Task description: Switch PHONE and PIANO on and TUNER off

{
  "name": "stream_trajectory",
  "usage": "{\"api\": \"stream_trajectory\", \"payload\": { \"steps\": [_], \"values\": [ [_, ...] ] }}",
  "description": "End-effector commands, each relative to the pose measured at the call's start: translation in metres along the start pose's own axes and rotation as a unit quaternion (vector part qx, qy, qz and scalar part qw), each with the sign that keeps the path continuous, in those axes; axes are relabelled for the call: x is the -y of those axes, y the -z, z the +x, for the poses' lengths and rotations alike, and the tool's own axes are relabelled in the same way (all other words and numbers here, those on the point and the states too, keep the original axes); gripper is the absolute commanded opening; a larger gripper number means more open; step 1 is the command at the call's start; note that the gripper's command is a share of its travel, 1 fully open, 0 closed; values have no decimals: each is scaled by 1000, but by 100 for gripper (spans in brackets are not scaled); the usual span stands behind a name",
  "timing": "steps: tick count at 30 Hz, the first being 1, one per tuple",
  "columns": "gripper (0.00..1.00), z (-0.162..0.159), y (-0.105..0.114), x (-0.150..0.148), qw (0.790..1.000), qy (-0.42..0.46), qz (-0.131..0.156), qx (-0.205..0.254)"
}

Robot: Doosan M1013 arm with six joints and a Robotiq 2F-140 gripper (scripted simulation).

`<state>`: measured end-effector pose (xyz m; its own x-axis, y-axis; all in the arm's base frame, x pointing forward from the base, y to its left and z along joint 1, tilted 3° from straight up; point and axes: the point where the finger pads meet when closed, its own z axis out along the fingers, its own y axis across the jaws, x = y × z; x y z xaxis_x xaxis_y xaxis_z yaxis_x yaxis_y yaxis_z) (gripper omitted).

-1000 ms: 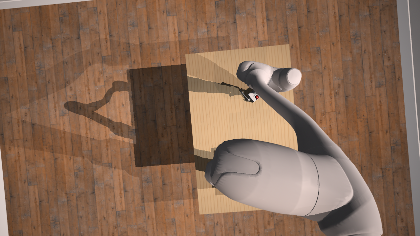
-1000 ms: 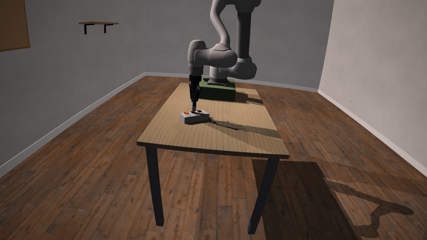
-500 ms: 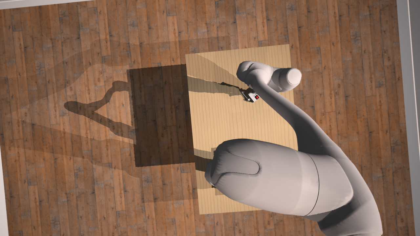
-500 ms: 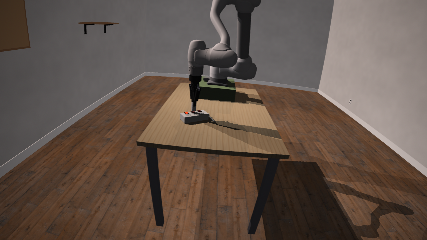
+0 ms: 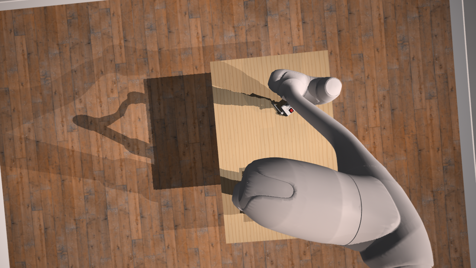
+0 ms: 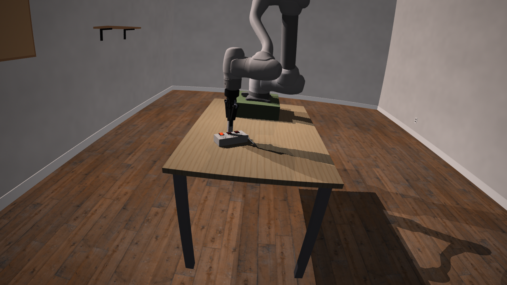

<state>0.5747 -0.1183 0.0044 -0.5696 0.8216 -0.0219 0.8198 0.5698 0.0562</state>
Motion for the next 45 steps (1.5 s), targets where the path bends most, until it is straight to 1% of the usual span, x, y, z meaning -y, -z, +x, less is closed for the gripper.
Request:
{"api": "stream_trajectory", "payload": {
  "steps": [1, 45],
  "values": [
    [0, 0, 0, 0, 1000, 0, 0, 0],
    [0, 0, -9, 0, 1000, 0, 0, 0]
  ]
}}
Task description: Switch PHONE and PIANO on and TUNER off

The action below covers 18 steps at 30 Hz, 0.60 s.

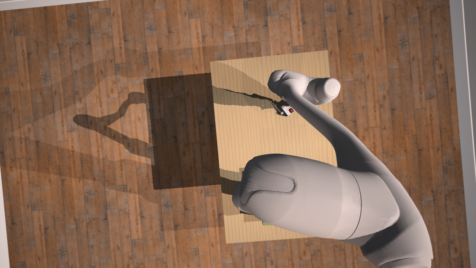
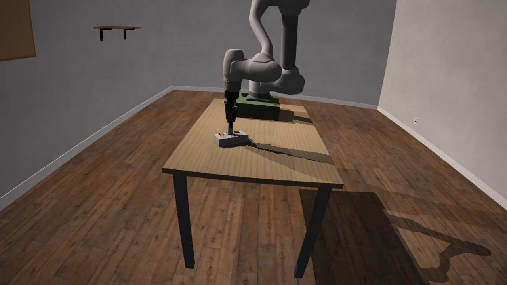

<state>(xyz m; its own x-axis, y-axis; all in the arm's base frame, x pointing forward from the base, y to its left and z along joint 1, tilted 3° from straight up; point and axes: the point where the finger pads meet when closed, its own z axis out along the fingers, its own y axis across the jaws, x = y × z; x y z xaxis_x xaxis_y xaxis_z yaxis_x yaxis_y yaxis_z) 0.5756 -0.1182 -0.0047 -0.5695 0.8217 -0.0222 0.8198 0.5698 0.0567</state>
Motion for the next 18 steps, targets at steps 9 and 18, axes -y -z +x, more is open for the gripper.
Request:
{"api": "stream_trajectory", "payload": {
  "steps": [9, 18],
  "values": [
    [0, 0, 0, 0, 1000, 0, 0, 0],
    [0, 0, 6, 0, 1000, 0, 0, 0]
  ]
}}
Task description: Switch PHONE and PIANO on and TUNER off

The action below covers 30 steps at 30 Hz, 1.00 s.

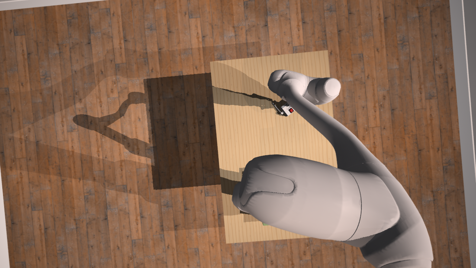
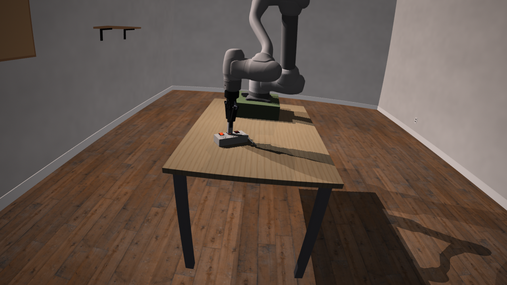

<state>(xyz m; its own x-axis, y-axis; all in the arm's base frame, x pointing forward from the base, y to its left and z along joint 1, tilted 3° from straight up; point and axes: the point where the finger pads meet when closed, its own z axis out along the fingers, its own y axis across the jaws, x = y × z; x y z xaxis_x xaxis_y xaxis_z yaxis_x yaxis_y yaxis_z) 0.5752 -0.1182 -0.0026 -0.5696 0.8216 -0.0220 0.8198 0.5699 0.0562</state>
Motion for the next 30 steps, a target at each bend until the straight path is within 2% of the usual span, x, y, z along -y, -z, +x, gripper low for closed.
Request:
{"api": "stream_trajectory", "payload": {
  "steps": [1, 8, 15, 30],
  "values": [
    [0, 0, 6, 0, 1000, 0, 0, 0],
    [0, 0, 26, 0, 1000, 0, 0, 0],
    [0, 0, 36, 0, 1000, 0, 0, 0],
    [0, 0, 37, 0, 1000, 0, 0, 0]
  ]
}}
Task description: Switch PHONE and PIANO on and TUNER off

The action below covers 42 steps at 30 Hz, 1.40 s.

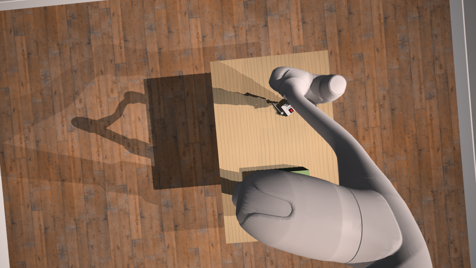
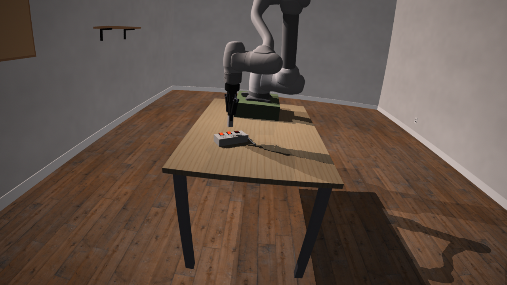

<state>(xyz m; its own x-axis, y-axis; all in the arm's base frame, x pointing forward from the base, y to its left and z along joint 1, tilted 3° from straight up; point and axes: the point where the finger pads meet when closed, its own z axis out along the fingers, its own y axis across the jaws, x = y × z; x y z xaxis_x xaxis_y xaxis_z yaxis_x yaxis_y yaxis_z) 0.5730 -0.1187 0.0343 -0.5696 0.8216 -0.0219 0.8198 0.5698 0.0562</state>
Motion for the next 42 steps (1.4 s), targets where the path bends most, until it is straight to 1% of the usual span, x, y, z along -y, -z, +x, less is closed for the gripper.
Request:
{"api": "stream_trajectory", "payload": {
  "steps": [1, 6, 7, 14, 16, 20, 29, 31, 36, 42],
  "values": [
    [0, 0, 0, 0, 1000, 0, 0, 0],
    [0, 0, 0, 0, 1000, 0, 0, 0],
    [100, 0, 0, 0, 1000, 0, 0, 0],
    [100, 0, 5, 0, 1000, 0, 0, 0],
    [100, 0, 10, 0, 1000, 0, 0, 0],
    [100, 0, 25, 0, 1000, 0, 0, 0],
    [100, 0, 69, 0, 1000, 0, 0, 0],
    [100, 0, 69, 0, 1000, 0, 0, 0],
    [100, 0, 82, 0, 1000, 0, 0, 0],
    [100, 0, 84, 0, 1000, 0, 0, 0]
  ]
}}
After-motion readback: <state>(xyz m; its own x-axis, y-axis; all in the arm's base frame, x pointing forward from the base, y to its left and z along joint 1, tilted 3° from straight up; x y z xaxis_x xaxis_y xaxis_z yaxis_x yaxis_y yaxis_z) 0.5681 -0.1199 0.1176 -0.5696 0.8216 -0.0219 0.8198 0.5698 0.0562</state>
